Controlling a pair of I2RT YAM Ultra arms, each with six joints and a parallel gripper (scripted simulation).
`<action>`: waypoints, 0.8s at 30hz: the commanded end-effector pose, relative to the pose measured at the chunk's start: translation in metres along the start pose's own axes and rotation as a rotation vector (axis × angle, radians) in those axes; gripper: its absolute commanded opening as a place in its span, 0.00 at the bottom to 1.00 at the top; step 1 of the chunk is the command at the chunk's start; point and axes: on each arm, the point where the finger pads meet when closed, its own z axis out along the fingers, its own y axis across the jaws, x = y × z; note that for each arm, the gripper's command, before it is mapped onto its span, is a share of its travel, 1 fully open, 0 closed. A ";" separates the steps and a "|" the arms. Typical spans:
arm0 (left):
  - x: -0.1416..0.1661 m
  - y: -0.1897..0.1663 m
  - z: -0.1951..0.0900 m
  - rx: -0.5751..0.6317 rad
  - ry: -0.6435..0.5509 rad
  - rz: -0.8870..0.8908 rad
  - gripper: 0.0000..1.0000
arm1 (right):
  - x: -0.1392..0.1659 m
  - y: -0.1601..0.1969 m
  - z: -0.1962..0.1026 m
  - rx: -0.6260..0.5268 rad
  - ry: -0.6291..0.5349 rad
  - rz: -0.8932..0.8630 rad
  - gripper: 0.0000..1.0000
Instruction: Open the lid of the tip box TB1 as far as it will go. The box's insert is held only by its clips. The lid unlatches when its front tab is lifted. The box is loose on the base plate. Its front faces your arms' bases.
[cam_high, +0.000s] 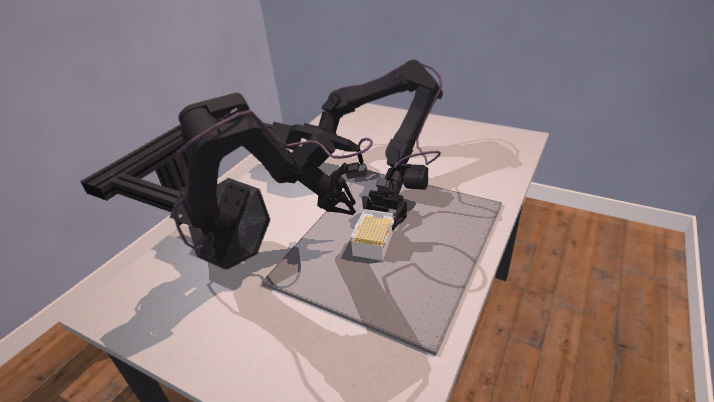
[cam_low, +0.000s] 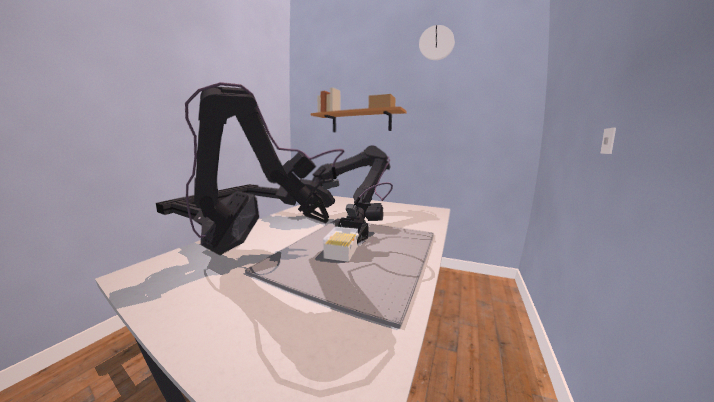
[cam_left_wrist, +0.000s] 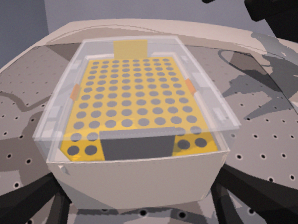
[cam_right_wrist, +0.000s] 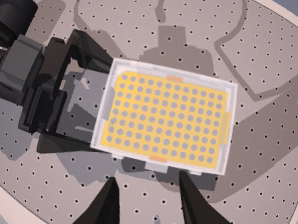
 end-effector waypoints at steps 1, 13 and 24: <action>-0.011 0.006 0.000 -0.009 -0.022 0.036 0.83 | -0.022 0.001 0.001 0.096 -0.189 0.146 0.43; -0.011 0.006 0.000 -0.009 -0.022 0.036 0.83 | -0.010 0.007 0.003 0.162 -0.298 0.267 0.43; -0.011 0.006 0.000 -0.009 -0.022 0.036 0.83 | 0.043 0.000 0.023 0.226 -0.204 0.237 0.43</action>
